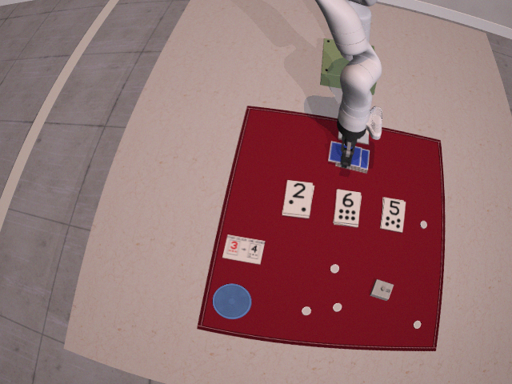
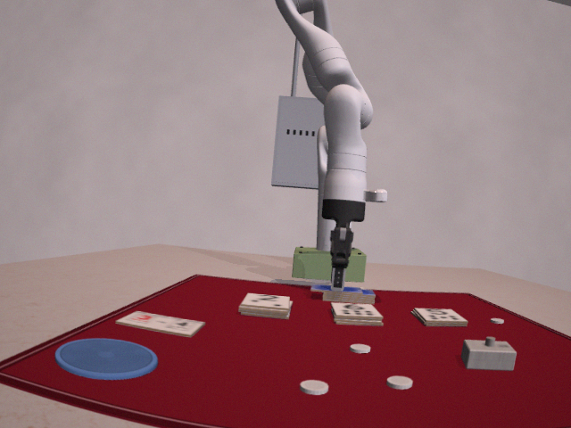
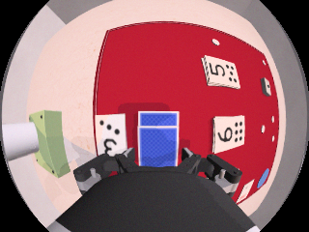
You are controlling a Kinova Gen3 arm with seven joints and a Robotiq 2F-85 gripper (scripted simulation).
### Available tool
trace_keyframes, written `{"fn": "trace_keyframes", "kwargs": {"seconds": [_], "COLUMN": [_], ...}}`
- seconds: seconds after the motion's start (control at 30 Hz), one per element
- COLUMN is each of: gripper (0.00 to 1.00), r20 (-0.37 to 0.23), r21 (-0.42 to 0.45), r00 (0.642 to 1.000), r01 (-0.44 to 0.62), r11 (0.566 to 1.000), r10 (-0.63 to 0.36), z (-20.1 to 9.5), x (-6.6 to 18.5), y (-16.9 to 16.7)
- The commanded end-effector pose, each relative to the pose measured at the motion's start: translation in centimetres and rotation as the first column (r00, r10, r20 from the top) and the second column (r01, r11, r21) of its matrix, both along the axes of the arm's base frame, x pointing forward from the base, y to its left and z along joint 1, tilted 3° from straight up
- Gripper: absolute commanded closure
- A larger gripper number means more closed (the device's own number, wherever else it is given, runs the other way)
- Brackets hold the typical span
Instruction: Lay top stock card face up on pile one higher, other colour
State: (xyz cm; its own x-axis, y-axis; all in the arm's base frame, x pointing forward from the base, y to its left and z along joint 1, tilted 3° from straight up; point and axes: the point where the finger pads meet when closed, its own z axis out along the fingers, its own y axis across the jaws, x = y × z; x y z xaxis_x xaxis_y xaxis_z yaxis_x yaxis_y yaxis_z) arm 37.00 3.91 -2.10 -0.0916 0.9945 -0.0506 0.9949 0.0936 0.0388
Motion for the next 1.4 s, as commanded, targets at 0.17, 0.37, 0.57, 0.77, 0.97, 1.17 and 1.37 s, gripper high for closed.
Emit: {"fn": "trace_keyframes", "kwargs": {"seconds": [0.17,0.37,0.57,0.77,0.97,1.17,1.37], "gripper": [0.15,0.15,0.15,0.15,0.15,0.15,0.15], "r20": [0.005,0.005,0.006,0.013,0.03,0.045,0.066], "r21": [0.003,-0.002,-0.008,-0.016,-0.02,-0.014,0.01], "r00": [0.999,0.99,0.97,0.893,0.728,0.56,0.229], "r01": [0.041,0.14,0.244,0.45,0.685,0.829,0.973], "r11": [0.999,0.99,0.97,0.893,0.728,0.56,0.23], "r10": [-0.041,-0.139,-0.244,-0.45,-0.684,-0.827,-0.971], "z": [0.0,0.2,0.3,0.7,1.2,1.6,2.4], "x": [0.2,0.0,-0.1,-0.4,-0.8,-1.0,-1.3], "y": [0.1,-0.4,-0.8,-1.6,-2.5,-3.0,-3.7]}}
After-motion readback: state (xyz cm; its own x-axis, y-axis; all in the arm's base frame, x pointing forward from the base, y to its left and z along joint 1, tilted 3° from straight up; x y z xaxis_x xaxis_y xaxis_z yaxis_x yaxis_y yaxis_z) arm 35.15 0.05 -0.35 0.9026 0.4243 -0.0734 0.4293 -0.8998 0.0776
